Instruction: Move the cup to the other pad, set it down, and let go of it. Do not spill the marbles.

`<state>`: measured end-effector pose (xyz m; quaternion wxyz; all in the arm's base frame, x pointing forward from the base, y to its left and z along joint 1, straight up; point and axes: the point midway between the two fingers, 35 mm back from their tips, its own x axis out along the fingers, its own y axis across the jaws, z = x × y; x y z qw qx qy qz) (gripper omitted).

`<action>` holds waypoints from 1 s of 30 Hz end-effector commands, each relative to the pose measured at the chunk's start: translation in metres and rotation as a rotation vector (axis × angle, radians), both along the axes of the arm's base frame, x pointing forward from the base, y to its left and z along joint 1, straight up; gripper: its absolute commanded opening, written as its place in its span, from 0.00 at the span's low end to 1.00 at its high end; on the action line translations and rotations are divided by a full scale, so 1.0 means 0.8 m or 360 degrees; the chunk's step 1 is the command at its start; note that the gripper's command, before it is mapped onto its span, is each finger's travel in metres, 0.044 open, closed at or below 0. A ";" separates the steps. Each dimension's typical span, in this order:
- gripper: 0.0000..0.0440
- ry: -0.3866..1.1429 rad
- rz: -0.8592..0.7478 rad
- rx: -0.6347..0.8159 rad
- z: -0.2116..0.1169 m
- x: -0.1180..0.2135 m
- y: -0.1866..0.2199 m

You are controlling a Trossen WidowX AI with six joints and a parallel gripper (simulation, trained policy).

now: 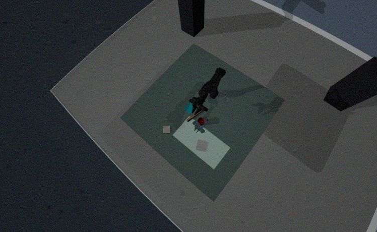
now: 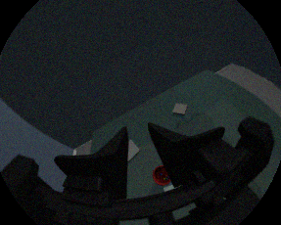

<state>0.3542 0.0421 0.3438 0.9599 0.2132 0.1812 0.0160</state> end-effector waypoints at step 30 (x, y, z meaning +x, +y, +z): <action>0.33 0.0764 -0.0240 0.0476 -0.046 0.020 0.037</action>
